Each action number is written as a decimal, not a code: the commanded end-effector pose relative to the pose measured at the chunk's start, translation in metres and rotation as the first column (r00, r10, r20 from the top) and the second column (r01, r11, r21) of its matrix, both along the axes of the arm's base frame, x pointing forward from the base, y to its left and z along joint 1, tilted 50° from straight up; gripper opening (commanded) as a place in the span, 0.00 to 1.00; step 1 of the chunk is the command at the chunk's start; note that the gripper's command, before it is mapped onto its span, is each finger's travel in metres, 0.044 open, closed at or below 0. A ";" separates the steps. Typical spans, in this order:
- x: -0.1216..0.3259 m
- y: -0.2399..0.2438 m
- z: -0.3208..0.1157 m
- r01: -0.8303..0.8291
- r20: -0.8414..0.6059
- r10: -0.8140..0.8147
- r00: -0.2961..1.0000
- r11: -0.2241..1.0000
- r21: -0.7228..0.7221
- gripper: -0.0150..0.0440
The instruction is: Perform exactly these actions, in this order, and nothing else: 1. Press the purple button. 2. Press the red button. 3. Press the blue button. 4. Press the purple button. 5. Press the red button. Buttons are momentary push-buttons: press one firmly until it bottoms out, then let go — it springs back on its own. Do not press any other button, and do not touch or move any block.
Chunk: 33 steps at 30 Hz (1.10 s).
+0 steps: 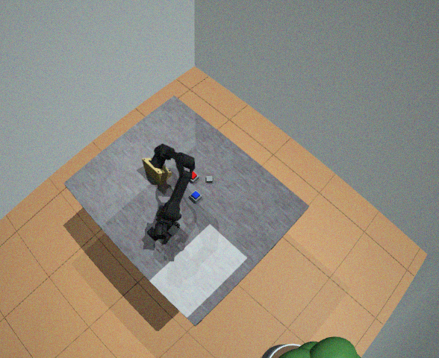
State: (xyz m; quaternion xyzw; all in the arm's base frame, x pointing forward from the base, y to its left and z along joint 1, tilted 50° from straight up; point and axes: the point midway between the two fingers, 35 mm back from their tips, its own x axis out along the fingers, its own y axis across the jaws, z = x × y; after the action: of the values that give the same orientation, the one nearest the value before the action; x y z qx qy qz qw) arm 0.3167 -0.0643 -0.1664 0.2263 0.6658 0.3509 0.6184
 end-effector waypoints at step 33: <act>-0.012 0.000 0.194 0.006 -0.016 -0.006 1.000 1.000 -0.002 0.29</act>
State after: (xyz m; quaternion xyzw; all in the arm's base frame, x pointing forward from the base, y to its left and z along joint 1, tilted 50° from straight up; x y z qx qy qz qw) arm 0.3178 -0.0860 -0.0042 0.2266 0.6685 0.3473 0.6173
